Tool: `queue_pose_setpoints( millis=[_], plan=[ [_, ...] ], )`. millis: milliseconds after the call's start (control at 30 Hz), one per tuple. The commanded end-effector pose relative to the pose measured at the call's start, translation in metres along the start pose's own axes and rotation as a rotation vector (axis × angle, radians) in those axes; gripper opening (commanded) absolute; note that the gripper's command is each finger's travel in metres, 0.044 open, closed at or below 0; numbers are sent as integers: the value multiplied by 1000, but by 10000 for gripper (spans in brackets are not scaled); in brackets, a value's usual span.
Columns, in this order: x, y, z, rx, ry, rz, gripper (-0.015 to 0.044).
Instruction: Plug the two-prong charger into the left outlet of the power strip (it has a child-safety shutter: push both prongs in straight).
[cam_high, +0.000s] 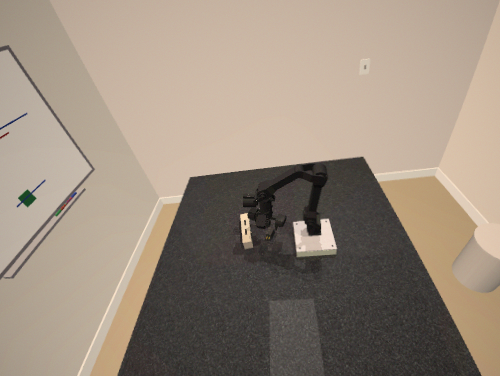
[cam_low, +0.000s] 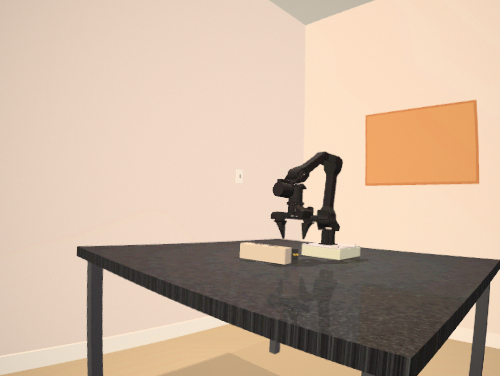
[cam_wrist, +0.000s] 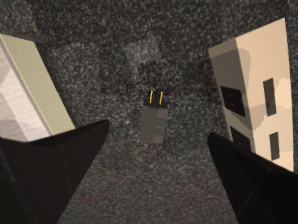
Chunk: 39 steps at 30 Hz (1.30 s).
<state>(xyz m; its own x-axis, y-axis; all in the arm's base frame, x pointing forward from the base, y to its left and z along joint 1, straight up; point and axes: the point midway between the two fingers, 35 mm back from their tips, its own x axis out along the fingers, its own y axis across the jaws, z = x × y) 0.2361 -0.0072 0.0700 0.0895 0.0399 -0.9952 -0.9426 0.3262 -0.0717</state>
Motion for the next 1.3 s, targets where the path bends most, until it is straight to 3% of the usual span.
queue_pose_setpoints(
  millis=[0, 1267],
  plan=[
    [4, 0, -7, 13, 85, 32, 440],
    [50, 2, -14, 18, 136, 52, 440]
  ],
)
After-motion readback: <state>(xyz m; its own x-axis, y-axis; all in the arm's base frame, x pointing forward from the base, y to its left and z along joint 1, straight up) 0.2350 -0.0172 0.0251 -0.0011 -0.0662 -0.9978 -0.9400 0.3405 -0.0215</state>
